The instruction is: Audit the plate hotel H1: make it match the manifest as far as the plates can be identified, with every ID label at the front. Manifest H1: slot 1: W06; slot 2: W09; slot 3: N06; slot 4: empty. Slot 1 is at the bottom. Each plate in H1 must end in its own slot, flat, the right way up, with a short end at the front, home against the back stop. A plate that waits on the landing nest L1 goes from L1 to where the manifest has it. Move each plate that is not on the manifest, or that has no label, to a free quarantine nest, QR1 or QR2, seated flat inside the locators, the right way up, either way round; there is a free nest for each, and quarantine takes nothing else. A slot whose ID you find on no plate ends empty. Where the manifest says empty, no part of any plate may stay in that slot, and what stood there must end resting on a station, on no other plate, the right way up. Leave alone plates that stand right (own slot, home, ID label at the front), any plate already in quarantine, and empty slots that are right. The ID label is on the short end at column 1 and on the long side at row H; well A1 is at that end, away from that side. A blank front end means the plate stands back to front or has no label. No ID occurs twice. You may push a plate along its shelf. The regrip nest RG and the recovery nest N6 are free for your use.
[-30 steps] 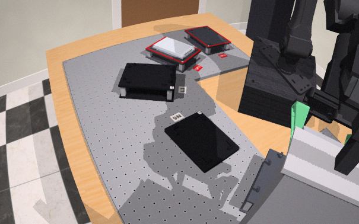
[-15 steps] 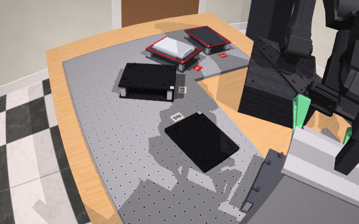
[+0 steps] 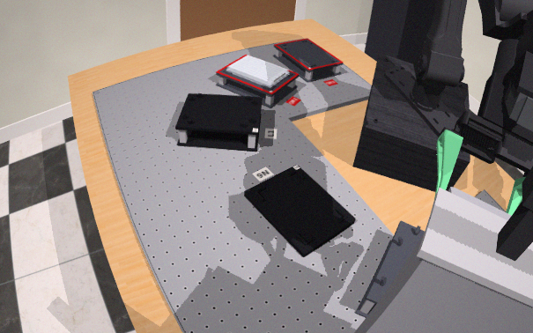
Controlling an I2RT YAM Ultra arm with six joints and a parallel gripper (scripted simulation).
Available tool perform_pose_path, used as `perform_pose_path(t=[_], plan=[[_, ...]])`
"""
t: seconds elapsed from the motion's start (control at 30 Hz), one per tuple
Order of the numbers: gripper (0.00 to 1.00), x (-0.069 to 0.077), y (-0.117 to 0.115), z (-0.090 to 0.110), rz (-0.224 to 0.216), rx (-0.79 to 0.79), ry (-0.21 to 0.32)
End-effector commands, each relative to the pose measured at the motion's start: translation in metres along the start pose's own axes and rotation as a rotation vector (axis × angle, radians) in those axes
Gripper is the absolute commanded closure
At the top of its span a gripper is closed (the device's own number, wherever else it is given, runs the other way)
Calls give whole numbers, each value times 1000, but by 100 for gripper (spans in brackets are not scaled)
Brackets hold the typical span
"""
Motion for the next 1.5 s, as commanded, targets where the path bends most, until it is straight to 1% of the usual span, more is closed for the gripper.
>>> perform_pose_path(t=[0.0, 0.1, 0.27, 0.37, 0.47, 0.5, 0.53, 0.57, 0.63, 0.73, 0.8, 0.9, 1.03, 1.07, 1.1, 1.13, 1.17, 1.33, 1.47], plan=[[14, 10, 1, -1, -3, -7, -25], [14, 12, 0, 5, -1, -3, -13], [14, 17, 1, 8, -2, -6, -20], [14, 19, 0, 13, -1, -4, -14], [14, 20, 0, 14, -1, -4, -14], [14, 27, 2, -7, -10, -20, -70], [14, 24, 2, 6, -7, -12, -42], [14, 23, 1, 14, -3, -7, -24], [14, 25, 0, 19, 0, -4, -13], [14, 27, 0, 22, 0, -4, -13], [14, 30, 1, 20, -3, -7, -22], [14, 32, 1, 27, 0, -3, -12], [14, 34, 1, 27, -1, -4, -15], [14, 40, 3, 10, -13, -19, -64], [14, 37, 2, 23, -6, -11, -36], [14, 36, 1, 30, -2, -6, -20], [14, 37, 1, 32, 0, -3, -12], [14, 43, 1, 34, -2, -6, -18], [14, 46, 1, 40, -1, -4, -14]])
Point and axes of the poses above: the point where the finger pads meet when closed, its own x axis back along the fingers, its own y axis across the jaws, z = x × y, the point moved 1 cm from there along x, back along the fingers, and after that the axes turned 2 degrees about x, right-handed, at the moved point
